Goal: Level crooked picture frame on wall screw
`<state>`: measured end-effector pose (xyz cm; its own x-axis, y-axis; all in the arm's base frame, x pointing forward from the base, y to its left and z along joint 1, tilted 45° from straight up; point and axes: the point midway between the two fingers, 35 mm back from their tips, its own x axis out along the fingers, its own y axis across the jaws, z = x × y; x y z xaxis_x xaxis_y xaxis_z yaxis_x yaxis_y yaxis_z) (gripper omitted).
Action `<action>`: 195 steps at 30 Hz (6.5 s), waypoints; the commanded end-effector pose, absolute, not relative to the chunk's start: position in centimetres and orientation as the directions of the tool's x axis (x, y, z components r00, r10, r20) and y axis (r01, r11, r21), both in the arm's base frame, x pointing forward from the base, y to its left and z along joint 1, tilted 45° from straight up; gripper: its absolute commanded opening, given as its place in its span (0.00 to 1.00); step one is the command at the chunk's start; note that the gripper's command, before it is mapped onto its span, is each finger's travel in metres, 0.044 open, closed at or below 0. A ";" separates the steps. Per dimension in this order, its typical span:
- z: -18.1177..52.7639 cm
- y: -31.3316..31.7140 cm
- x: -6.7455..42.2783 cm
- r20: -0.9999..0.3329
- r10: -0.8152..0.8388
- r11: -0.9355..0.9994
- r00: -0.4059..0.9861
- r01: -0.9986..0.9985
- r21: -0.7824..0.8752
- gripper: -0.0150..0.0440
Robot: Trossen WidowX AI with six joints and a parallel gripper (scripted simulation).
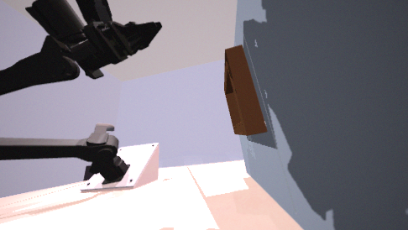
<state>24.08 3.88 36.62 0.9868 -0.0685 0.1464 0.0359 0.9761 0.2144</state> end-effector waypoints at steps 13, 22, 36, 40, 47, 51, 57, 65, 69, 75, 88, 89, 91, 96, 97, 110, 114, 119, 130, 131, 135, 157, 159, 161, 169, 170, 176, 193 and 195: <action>27.5 3.0 26.7 0.007 -0.133 0.587 0.991 0.073 0.806 0.69; 27.5 3.0 26.7 0.007 -0.133 0.587 0.991 0.073 0.806 0.69; 27.5 3.0 26.7 0.007 -0.133 0.587 0.991 0.073 0.806 0.69; 27.5 3.0 26.7 0.007 -0.133 0.587 0.991 0.073 0.806 0.69; 27.5 3.0 26.7 0.007 -0.133 0.587 0.991 0.073 0.806 0.69; 27.5 3.0 26.7 0.007 -0.133 0.587 0.991 0.073 0.806 0.69; 27.5 3.0 26.7 0.007 -0.133 0.587 0.991 0.073 0.806 0.69; 27.5 3.0 26.7 0.007 -0.133 0.587 0.991 0.073 0.806 0.69; 27.5 3.0 26.7 0.007 -0.133 0.587 0.991 0.073 0.806 0.69; 27.5 3.0 26.7 0.007 -0.133 0.587 0.991 0.073 0.806 0.69; 27.5 3.0 26.7 0.007 -0.133 0.587 0.991 0.073 0.806 0.69; 27.5 3.0 26.7 0.007 -0.133 0.587 0.991 0.073 0.806 0.69; 27.5 3.0 26.7 0.007 -0.133 0.587 0.991 0.073 0.806 0.69; 27.5 3.0 26.7 0.007 -0.133 0.587 0.991 0.073 0.806 0.69; 27.5 3.0 26.7 0.007 -0.133 0.587 0.991 0.073 0.806 0.69; 26.5 1.3 26.3 0.008 -0.136 0.589 0.991 0.074 0.804 0.69; 24.6 -0.9 25.3 0.010 -0.134 0.589 0.991 0.072 0.805 0.69; 23.9 -1.6 25.0 0.010 -0.133 0.589 0.991 0.071 0.805 0.69; 23.9 -1.6 25.0 0.010 -0.133 0.589 0.991 0.071 0.805 0.69; 23.9 -1.6 25.0 0.010 -0.133 0.589 0.991 0.071 0.805 0.69; 23.9 -1.6 25.0 0.010 -0.133 0.589 0.991 0.071 0.805 0.69; 24.1 -2.7 32.9 0.015 -0.133 0.589 0.991 0.067 0.805 0.69; 24.1 -2.7 32.9 0.015 -0.133 0.589 0.991 0.067 0.805 0.69; 24.1 -2.7 32.9 0.015 -0.133 0.589 0.991 0.067 0.805 0.69; 24.1 -2.7 33.0 0.015 -0.133 0.589 0.991 0.067 0.805 0.69; 24.1 -2.7 33.0 0.015 -0.133 0.589 0.991 0.067 0.805 0.69; 24.2 -2.8 33.9 0.016 -0.133 0.589 0.991 0.066 0.805 0.69; 24.2 -3.2 36.5 0.017 -0.133 0.589 0.991 0.065 0.805 0.69; 24.2 -3.2 36.8 0.017 -0.133 0.589 0.991 0.065 0.805 0.69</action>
<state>36.32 -3.17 24.14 0.9905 -0.1367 0.0160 0.0687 0.5919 0.8031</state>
